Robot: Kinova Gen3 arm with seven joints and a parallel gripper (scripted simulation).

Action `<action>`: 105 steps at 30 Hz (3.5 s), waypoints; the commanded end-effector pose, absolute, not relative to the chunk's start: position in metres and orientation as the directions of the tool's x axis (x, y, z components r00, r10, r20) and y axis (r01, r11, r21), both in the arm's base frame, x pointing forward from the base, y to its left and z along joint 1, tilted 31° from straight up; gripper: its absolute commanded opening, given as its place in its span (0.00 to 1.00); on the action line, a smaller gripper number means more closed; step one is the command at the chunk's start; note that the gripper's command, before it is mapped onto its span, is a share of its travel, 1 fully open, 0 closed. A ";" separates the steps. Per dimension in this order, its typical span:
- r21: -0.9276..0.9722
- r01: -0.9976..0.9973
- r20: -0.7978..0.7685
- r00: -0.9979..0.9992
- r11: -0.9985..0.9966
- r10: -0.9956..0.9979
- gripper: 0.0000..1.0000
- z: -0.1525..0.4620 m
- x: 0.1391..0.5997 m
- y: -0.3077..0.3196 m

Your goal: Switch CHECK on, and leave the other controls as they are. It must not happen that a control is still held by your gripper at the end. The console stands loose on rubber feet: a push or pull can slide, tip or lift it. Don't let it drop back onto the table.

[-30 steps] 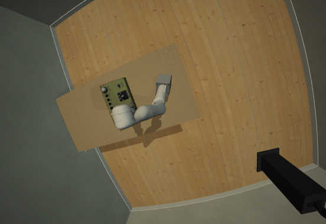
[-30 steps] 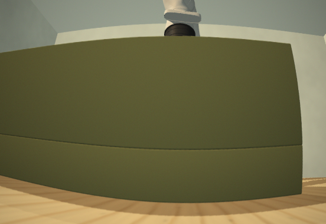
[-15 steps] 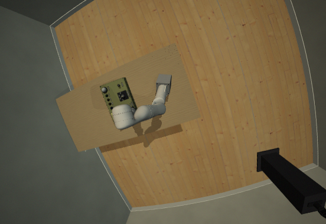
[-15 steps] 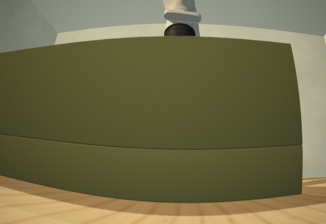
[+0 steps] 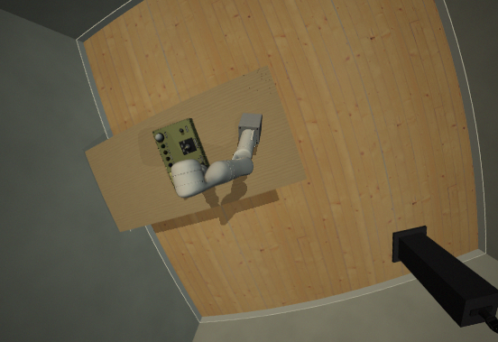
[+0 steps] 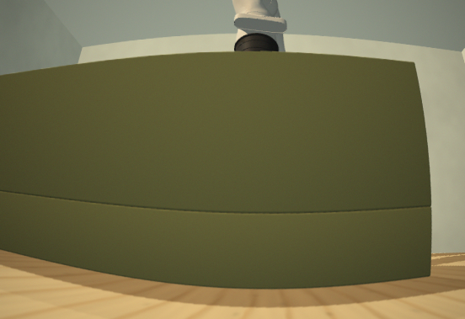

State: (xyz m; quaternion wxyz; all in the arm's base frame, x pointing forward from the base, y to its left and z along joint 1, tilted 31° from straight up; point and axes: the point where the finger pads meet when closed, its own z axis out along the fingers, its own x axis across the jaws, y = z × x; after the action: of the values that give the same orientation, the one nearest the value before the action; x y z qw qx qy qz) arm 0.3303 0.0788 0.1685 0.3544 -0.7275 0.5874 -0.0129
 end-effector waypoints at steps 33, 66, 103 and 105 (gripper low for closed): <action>-0.577 -0.816 -0.402 0.326 -0.040 -0.855 1.00 0.169 0.365 0.040; -0.533 -0.843 -0.392 0.321 -0.072 -0.862 1.00 0.054 0.359 -0.128; -0.533 -0.843 -0.392 0.321 -0.072 -0.862 1.00 0.054 0.359 -0.128; -0.533 -0.843 -0.392 0.321 -0.072 -0.862 1.00 0.054 0.359 -0.128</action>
State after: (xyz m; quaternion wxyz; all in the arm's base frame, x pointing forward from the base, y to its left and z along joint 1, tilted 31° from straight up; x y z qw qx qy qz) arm 0.3595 -0.1267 0.0537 0.3530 -0.7312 0.5836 -0.0127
